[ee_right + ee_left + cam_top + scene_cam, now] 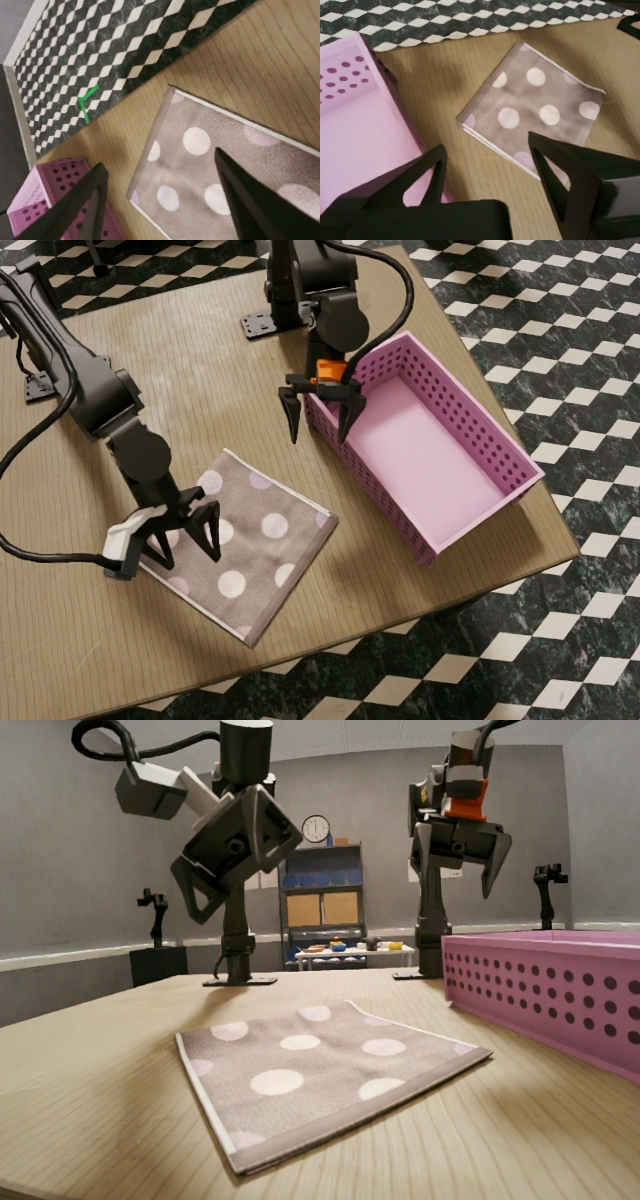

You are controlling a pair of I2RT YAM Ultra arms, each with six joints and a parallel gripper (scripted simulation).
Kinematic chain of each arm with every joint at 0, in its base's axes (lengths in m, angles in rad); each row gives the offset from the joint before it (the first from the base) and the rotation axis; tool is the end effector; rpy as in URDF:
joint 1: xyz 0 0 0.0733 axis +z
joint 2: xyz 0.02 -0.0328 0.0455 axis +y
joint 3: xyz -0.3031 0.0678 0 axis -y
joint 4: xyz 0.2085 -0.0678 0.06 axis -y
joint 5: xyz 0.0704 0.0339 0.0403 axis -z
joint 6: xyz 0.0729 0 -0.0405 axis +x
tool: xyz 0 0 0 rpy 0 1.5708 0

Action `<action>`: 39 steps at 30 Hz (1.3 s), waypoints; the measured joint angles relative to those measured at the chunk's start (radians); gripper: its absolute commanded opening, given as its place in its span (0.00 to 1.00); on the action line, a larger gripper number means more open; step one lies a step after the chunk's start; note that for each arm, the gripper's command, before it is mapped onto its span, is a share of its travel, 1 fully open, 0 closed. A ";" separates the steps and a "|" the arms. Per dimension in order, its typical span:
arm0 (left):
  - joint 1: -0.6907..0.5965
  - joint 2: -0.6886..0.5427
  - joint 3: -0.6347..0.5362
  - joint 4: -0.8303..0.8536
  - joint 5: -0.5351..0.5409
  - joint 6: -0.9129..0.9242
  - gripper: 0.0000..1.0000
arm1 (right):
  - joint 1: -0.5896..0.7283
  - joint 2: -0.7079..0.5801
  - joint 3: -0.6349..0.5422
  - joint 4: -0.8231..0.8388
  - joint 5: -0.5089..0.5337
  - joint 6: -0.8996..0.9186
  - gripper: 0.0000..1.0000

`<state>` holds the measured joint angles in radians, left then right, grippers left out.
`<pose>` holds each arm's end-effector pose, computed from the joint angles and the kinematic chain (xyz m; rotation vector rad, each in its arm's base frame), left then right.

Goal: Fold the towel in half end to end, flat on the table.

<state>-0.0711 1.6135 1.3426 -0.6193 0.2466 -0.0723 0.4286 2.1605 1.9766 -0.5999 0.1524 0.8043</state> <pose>0.3365 -0.0407 0.3139 0.1063 2.4564 -0.3659 0.4637 0.2009 0.2909 0.5191 2.3264 0.4234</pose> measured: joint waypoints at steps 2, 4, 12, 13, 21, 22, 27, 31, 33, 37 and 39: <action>0.001 -0.011 0.003 -0.019 0.000 0.001 0.78 | 0.001 -0.013 -0.002 -0.011 0.000 0.000 0.84; 0.002 -0.016 0.006 -0.031 0.001 0.002 0.78 | 0.002 -0.021 -0.002 -0.014 0.000 0.000 0.84; 0.002 -0.016 0.007 -0.051 0.001 0.003 0.78 | 0.002 -0.024 -0.002 -0.021 0.001 0.000 0.84; 0.002 -0.016 0.007 -0.052 0.001 0.003 0.78 | 0.002 -0.024 -0.002 -0.021 0.001 0.000 0.84; 0.002 -0.016 0.007 -0.055 0.001 0.004 0.78 | 0.002 -0.024 -0.002 -0.021 0.001 0.000 0.84; 0.002 -0.016 0.007 -0.055 0.001 0.004 0.78 | 0.002 -0.024 -0.002 -0.021 0.001 0.000 0.84; 0.002 -0.016 0.007 -0.055 0.001 0.004 0.78 | 0.002 -0.024 -0.002 -0.021 0.001 0.000 0.84; 0.002 -0.016 0.007 -0.055 0.001 0.004 0.78 | 0.002 -0.024 -0.002 -0.021 0.001 0.000 0.84; 0.002 -0.016 0.007 -0.055 0.001 0.004 0.78 | 0.002 -0.024 -0.002 -0.021 0.001 0.000 0.84; 0.002 -0.016 0.007 -0.055 0.001 0.004 0.78 | 0.002 -0.024 -0.002 -0.021 0.001 0.000 0.84; 0.002 -0.016 0.007 -0.055 0.001 0.004 0.78 | 0.002 -0.024 -0.002 -0.021 0.001 0.000 0.84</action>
<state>-0.0689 1.5970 1.3499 -0.6743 0.2478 -0.0685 0.4305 2.1361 1.9747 -0.6205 0.1535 0.8047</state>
